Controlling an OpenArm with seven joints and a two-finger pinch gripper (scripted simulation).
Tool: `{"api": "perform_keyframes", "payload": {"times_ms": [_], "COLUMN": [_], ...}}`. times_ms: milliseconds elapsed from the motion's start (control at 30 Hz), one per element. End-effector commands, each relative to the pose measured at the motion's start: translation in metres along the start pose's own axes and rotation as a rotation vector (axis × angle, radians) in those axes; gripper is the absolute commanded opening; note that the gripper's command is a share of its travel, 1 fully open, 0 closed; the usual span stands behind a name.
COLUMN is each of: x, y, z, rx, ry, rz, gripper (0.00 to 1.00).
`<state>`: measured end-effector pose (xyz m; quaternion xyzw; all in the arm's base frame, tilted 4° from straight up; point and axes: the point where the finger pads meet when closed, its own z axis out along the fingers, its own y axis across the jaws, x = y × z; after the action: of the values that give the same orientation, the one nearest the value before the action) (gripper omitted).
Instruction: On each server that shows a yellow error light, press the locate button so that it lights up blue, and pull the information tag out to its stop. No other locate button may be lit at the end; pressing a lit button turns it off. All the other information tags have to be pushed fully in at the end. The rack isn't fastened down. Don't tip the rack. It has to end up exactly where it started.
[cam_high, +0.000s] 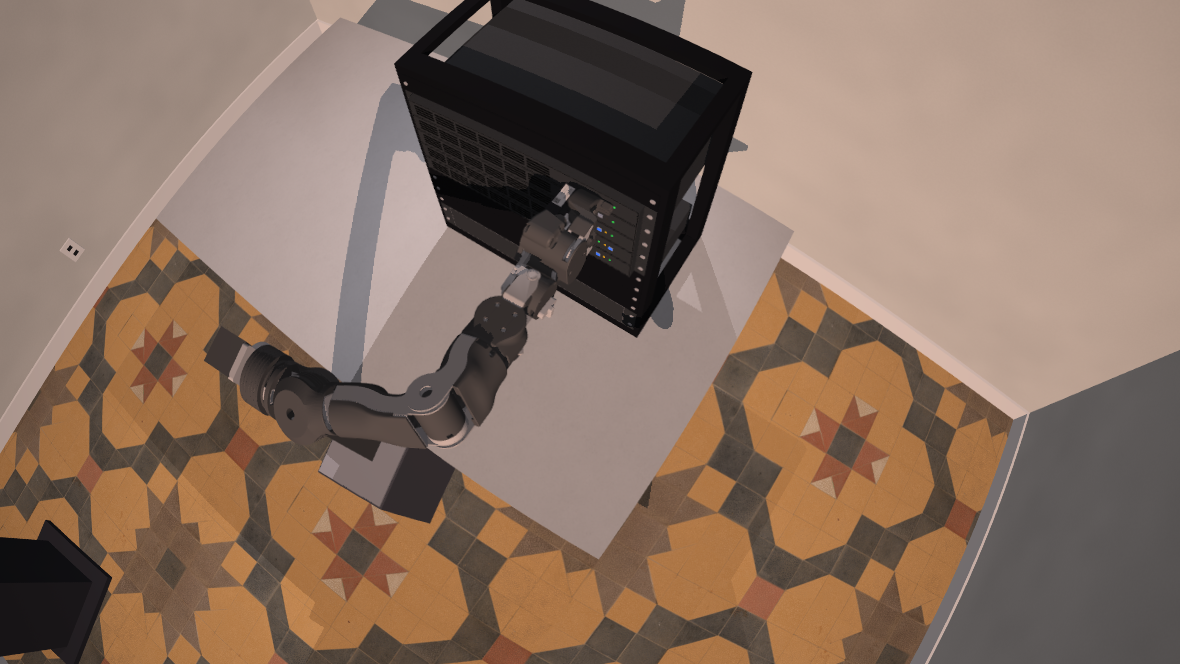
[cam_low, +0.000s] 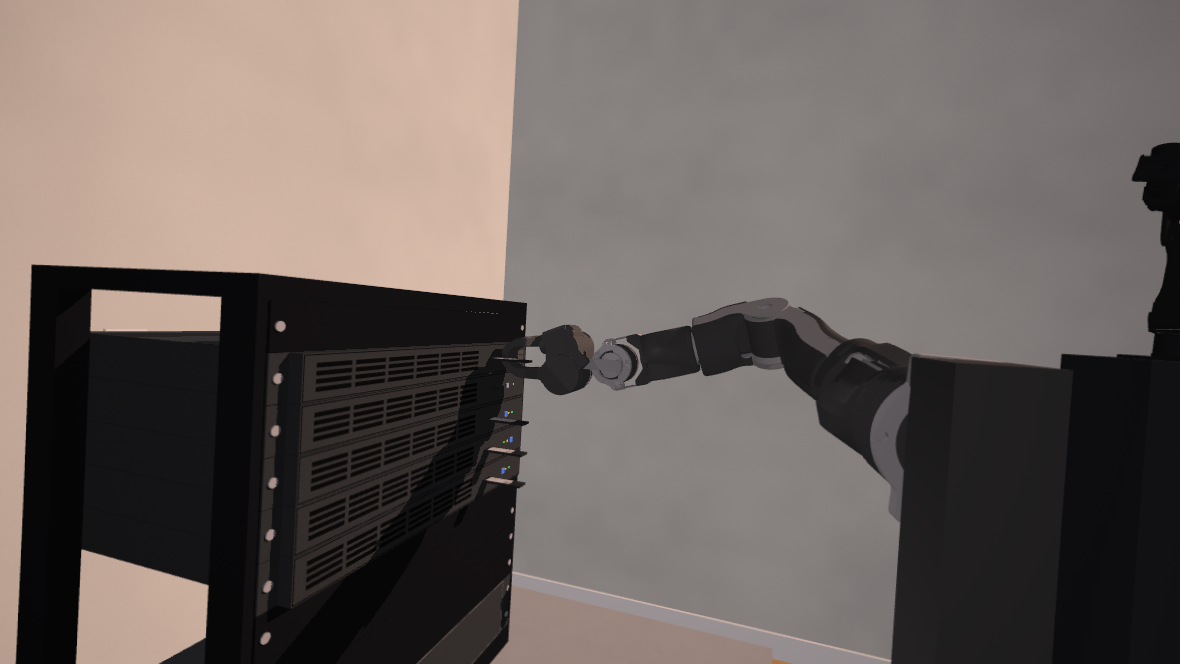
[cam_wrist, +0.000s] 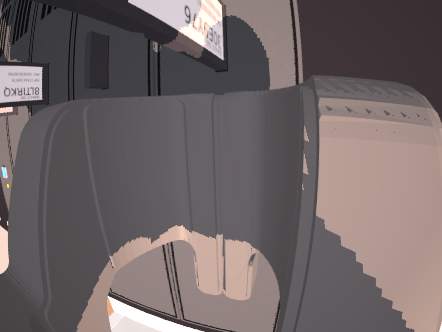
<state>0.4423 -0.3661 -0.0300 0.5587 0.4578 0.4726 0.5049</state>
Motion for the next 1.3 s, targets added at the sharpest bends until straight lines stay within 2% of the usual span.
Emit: {"api": "perform_keyframes", "payload": {"times_ms": [0,200,967,1267], "x": [-0.003,-0.003,-0.003,-0.003], "y": [-0.002,-0.002,-0.003,-0.004], "z": [-0.001,-0.008,-0.055,-0.065], "rx": [0.008,0.009,0.011,0.011], "ry": [-0.008,-0.009,-0.012,-0.011], "rz": [-0.006,-0.006,-0.003,-0.003], "gripper": [0.0,0.0,0.0,0.0]}}
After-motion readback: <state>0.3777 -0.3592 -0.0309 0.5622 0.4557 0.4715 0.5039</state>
